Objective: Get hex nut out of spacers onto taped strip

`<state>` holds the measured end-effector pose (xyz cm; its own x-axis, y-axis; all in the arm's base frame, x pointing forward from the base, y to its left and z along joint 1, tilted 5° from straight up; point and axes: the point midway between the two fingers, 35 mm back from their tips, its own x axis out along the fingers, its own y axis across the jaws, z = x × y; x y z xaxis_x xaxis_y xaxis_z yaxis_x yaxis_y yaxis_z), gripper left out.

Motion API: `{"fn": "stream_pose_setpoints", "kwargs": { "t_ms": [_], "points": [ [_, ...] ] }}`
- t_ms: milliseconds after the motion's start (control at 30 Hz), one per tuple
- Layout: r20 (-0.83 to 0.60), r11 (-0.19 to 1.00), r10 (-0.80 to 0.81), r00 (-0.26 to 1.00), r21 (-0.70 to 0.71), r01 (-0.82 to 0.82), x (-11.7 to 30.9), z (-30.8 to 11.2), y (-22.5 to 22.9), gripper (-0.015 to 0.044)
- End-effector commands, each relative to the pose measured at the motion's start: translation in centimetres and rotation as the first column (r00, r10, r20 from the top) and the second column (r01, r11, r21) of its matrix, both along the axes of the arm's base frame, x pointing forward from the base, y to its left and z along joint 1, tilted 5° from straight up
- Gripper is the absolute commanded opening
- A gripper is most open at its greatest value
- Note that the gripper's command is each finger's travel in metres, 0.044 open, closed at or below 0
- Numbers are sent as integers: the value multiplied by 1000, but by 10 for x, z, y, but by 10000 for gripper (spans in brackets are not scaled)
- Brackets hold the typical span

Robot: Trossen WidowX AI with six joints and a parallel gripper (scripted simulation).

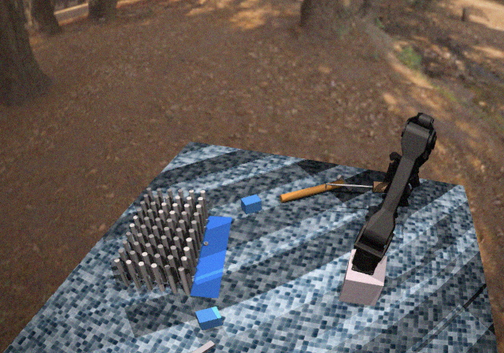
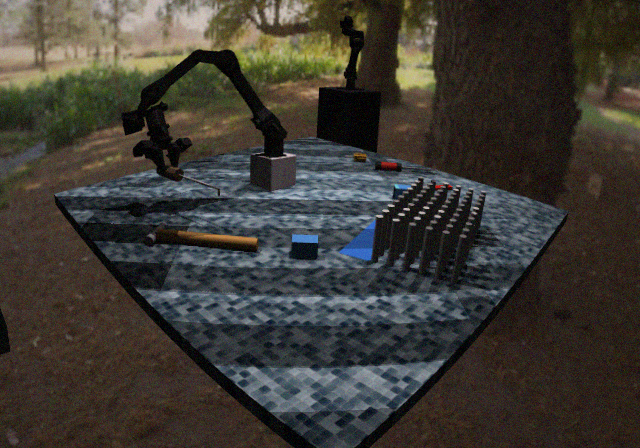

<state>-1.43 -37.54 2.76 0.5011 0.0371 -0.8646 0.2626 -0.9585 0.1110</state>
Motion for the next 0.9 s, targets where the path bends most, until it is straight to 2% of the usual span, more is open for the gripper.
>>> {"fn": "stream_pose_setpoints", "kwargs": {
  "t_ms": [0,867],
  "points": [
    [8,1000,2,1000,5,-2,1,-7,2,0],
    [8,1000,2,1000,6,-2,-1,-45,5,0]
  ]
}}
